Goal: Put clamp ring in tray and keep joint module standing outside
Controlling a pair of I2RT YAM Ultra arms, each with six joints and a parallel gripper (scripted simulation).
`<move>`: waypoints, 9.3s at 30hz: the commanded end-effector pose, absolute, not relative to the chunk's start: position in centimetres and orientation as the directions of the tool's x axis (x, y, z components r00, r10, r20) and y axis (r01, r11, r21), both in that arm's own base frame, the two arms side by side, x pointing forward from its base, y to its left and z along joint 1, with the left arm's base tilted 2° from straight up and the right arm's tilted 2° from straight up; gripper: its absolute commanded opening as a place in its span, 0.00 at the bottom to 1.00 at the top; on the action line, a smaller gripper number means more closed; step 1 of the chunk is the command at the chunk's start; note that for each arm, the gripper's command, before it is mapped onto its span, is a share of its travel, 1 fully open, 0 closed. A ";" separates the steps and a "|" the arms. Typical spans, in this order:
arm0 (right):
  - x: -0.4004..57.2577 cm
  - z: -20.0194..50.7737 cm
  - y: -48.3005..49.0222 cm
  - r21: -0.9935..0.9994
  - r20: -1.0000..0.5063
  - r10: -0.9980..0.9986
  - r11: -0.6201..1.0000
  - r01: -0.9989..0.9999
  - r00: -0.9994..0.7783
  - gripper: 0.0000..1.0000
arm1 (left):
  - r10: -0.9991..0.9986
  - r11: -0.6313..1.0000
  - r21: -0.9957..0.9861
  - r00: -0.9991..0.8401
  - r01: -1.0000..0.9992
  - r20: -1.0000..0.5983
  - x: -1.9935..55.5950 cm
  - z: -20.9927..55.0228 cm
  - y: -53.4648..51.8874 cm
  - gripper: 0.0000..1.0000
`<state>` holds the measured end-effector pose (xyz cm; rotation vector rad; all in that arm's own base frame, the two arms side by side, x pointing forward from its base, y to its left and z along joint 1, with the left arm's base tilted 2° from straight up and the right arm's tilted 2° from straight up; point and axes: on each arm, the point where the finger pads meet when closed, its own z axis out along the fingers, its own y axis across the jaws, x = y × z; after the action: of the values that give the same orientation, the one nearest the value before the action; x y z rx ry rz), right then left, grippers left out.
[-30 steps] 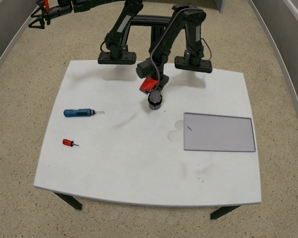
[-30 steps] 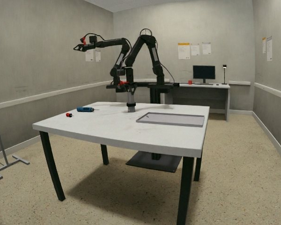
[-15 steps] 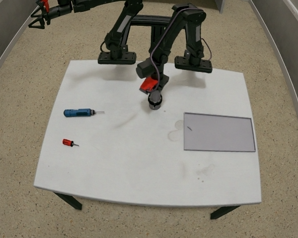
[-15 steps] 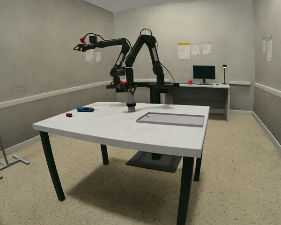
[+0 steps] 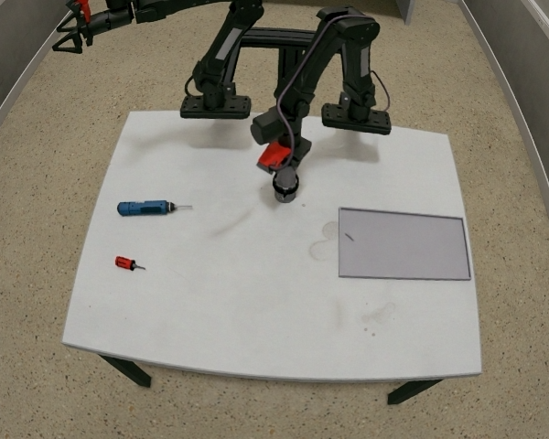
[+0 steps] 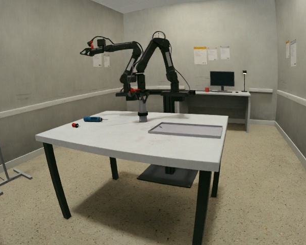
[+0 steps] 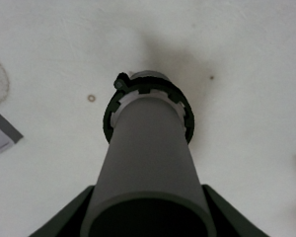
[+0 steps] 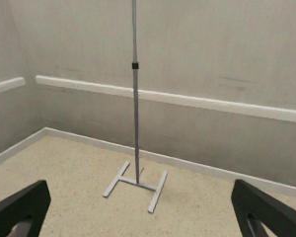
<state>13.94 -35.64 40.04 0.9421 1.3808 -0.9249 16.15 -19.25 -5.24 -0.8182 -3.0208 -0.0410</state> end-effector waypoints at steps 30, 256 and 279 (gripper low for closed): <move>13.9 40.9 -35.4 -0.002 -1.000 -0.004 0.365 0.931 -0.001 1.00 | 0.491 0.871 -0.003 -0.870 0.491 0.051 15.3 -5.2 -18.6 0.48; 13.9 40.9 -35.4 -0.002 -1.000 -0.004 0.365 0.931 -0.001 1.00 | 0.497 0.867 -0.001 -0.867 0.498 -0.019 16.8 -1.6 -20.3 0.80; 13.9 40.9 -35.4 -0.002 -1.000 -0.004 0.365 0.931 -0.001 1.00 | 0.502 0.865 -0.001 -0.864 0.502 -0.019 16.5 2.2 -20.4 0.80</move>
<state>13.94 -35.64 40.04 0.9422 1.3807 -0.9249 15.84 -18.78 -0.22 -0.7945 -3.0071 -0.0526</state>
